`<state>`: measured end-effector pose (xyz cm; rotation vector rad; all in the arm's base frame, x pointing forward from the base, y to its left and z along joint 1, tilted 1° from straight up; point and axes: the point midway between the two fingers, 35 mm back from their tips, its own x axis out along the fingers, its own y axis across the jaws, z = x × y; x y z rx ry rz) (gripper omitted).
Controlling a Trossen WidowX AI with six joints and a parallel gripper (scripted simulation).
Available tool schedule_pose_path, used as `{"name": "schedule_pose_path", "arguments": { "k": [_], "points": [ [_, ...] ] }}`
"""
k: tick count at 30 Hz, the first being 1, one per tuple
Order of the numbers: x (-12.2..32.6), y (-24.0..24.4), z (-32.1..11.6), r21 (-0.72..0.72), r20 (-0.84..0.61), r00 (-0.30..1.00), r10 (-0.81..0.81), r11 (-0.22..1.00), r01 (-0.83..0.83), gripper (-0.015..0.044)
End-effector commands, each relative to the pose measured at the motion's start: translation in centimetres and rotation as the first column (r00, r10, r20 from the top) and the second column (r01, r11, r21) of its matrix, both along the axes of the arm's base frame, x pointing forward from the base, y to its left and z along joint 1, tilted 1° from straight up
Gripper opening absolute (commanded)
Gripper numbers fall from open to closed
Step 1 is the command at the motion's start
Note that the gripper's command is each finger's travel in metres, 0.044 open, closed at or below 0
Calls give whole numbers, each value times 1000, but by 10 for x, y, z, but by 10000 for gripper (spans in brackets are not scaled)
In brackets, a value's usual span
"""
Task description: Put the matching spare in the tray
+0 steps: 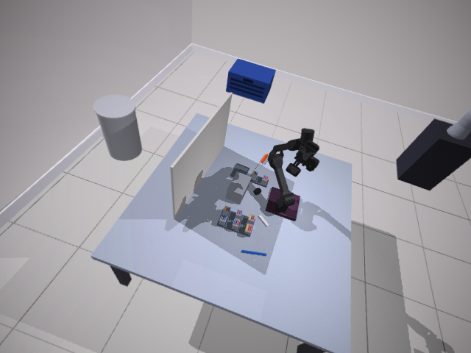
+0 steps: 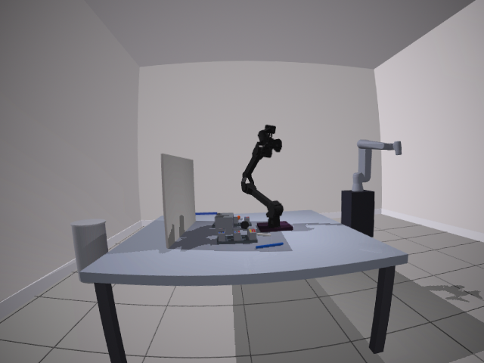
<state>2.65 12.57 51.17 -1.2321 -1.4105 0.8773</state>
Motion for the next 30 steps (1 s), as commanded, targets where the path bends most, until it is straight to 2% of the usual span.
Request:
{"name": "schedule_pose_path", "arguments": {
  "k": [1, 8, 13, 18, 24, 30],
  "points": [
    [0, 0, 0, 0, 0, 1000, 0, 1000, 0, 426],
    [-2, 4, 0, -13, -9, 1000, -16, 1000, 16, 440],
    [-4, 35, -8, -123, -91, 985, -147, 983, 135, 440],
    [14, 71, -23, -248, -206, 927, -314, 933, 261, 440],
    [61, 105, -49, -396, -366, 759, -539, 828, 397, 440],
    [129, 118, -88, -554, -503, 454, -736, 677, 484, 440]
  ]
}}
